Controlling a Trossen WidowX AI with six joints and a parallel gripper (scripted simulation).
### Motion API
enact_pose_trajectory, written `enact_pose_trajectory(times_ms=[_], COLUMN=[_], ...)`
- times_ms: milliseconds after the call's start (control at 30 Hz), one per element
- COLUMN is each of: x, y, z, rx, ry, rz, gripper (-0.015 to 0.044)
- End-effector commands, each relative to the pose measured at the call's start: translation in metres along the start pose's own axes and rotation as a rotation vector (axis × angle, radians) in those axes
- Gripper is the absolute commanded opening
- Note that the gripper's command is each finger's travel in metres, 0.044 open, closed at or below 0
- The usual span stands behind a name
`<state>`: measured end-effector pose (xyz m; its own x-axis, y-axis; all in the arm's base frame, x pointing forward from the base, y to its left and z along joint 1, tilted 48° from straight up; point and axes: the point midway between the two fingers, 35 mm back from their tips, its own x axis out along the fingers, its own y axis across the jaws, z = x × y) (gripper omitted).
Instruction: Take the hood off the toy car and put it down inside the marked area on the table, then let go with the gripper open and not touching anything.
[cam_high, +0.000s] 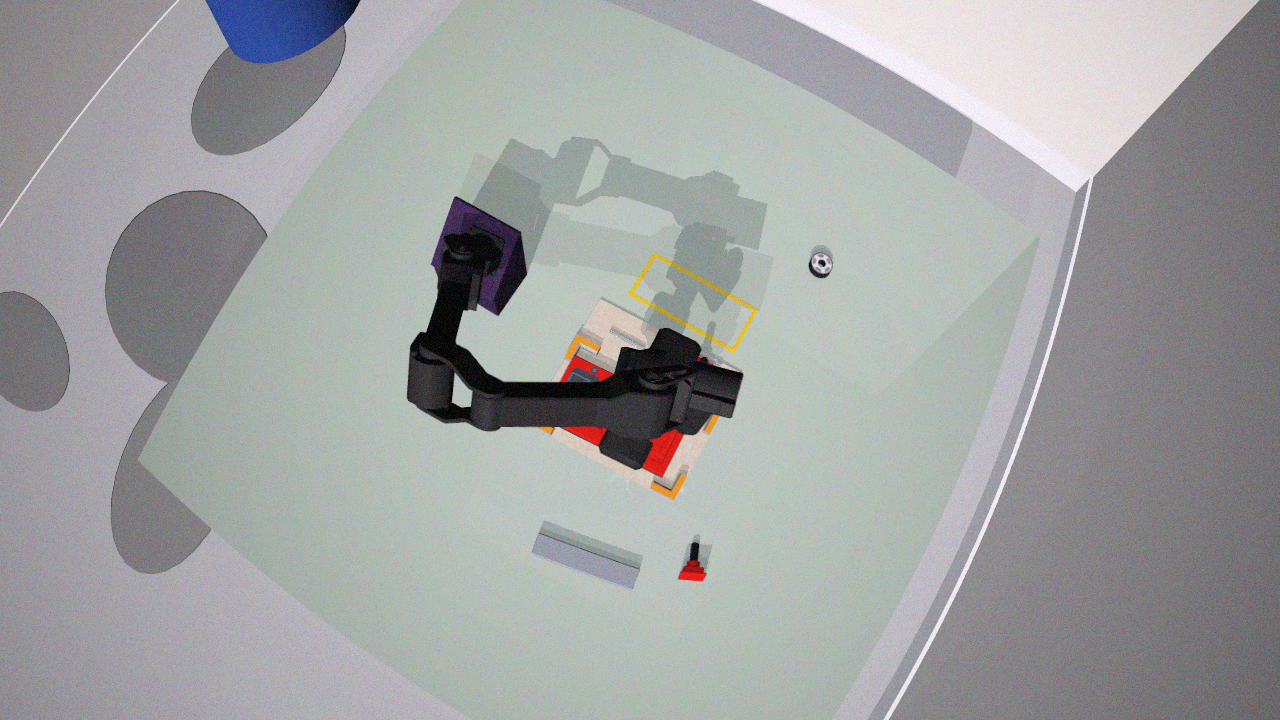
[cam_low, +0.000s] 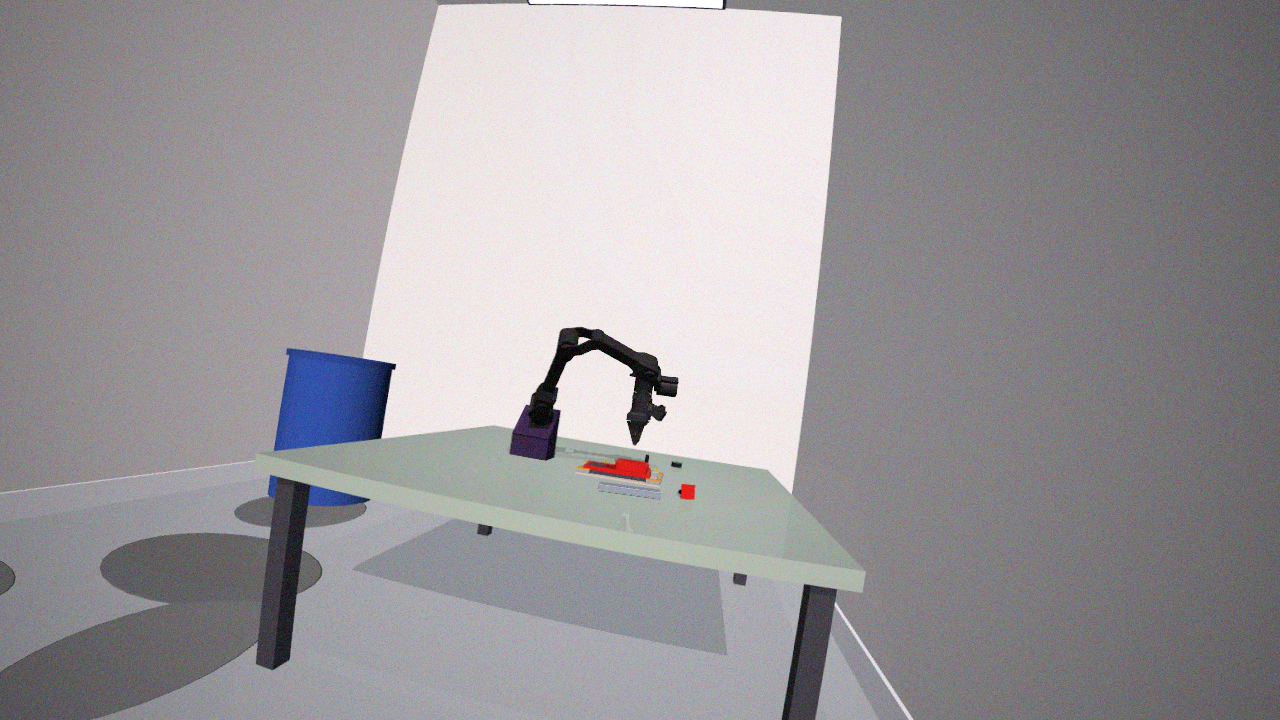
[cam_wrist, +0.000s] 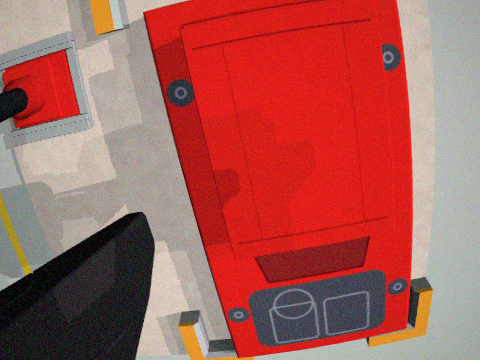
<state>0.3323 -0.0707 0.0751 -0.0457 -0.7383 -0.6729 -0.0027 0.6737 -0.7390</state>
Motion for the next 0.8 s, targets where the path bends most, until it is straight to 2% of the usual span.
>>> enact_pose_trajectory(times_ms=[0,767], x=[0.005,0.02], y=[0.001,0.001], z=[-0.003,-0.002], rx=[-0.009,-0.009], ry=[0.009,0.008], rz=[0.004,0.005], gripper=[0.044,0.044])
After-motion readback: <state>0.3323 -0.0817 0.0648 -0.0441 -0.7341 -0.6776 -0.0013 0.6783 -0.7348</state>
